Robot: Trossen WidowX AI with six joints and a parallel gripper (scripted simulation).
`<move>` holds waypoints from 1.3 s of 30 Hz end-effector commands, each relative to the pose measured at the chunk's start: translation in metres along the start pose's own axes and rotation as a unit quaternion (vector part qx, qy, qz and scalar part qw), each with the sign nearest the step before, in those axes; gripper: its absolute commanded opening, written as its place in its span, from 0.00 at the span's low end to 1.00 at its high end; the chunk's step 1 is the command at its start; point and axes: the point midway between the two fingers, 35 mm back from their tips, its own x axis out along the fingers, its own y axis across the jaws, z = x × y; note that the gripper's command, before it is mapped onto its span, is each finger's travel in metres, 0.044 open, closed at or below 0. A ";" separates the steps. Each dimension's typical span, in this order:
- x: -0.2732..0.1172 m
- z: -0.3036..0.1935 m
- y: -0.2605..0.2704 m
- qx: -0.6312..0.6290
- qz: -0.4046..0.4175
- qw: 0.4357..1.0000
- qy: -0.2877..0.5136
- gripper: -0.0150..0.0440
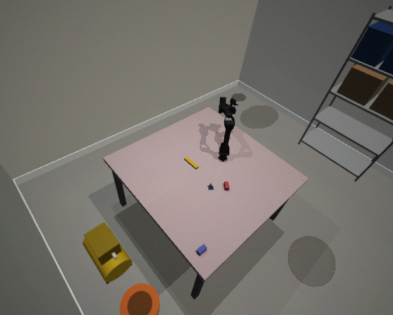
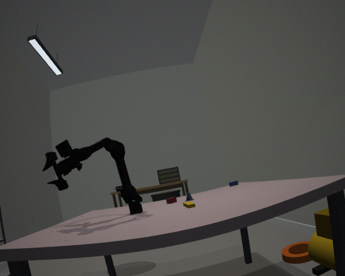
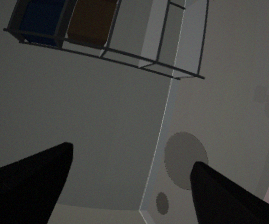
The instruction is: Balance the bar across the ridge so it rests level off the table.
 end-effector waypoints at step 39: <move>-0.250 -0.102 -0.116 -0.316 -0.062 0.853 0.410 0.79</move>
